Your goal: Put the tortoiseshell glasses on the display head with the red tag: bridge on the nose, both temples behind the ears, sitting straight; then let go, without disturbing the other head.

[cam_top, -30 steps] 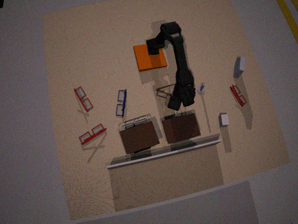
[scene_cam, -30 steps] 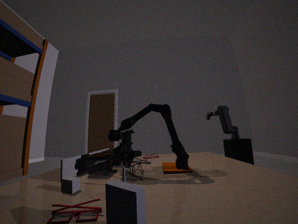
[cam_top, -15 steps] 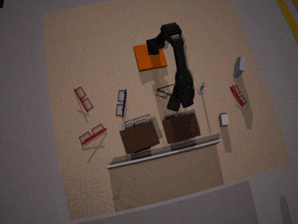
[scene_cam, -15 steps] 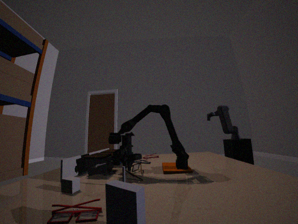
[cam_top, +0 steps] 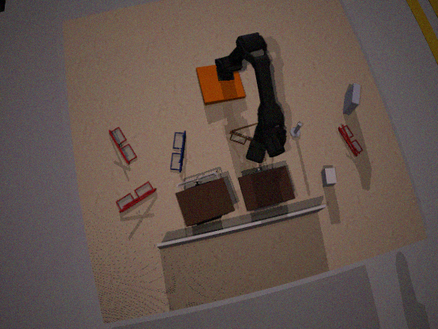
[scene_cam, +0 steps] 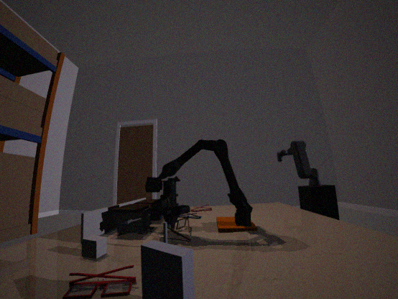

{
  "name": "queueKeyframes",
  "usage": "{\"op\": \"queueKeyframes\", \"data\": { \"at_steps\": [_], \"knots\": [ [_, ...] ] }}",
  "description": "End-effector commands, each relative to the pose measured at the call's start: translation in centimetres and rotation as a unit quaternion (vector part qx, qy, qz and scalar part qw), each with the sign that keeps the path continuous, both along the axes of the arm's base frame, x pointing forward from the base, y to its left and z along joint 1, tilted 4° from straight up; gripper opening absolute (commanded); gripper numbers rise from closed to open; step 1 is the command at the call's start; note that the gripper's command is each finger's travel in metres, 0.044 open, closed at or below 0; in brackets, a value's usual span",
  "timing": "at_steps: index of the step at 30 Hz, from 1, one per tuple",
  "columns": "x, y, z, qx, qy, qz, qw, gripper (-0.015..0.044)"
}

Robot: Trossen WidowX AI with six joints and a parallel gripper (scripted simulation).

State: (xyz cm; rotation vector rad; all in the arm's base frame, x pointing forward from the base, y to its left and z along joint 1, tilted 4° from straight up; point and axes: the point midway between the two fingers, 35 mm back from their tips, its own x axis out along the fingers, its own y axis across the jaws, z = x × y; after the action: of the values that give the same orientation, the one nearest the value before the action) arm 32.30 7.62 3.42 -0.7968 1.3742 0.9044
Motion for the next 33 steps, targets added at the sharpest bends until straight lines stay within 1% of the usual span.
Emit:
{"op": "queueKeyframes", "data": {
  "at_steps": [1,11,19,23,33],
  "knots": [
    [0.0,0.0,0.0,0.0,0.0,0.0,1.0,0.0067],
    [0.0,0.0,0.0,0.0,0.0,0.0,1.0,0.0],
    [0.1,0.0,0.3,0.0,0.0,0.0,1.0,0.0],
    [0.3,-0.1,1.7,0.0,0.0,0.0,1.0,0.0],
    [0.6,-0.5,7.2,-0.002,0.0,-0.001,1.0,0.0]
  ]
}}
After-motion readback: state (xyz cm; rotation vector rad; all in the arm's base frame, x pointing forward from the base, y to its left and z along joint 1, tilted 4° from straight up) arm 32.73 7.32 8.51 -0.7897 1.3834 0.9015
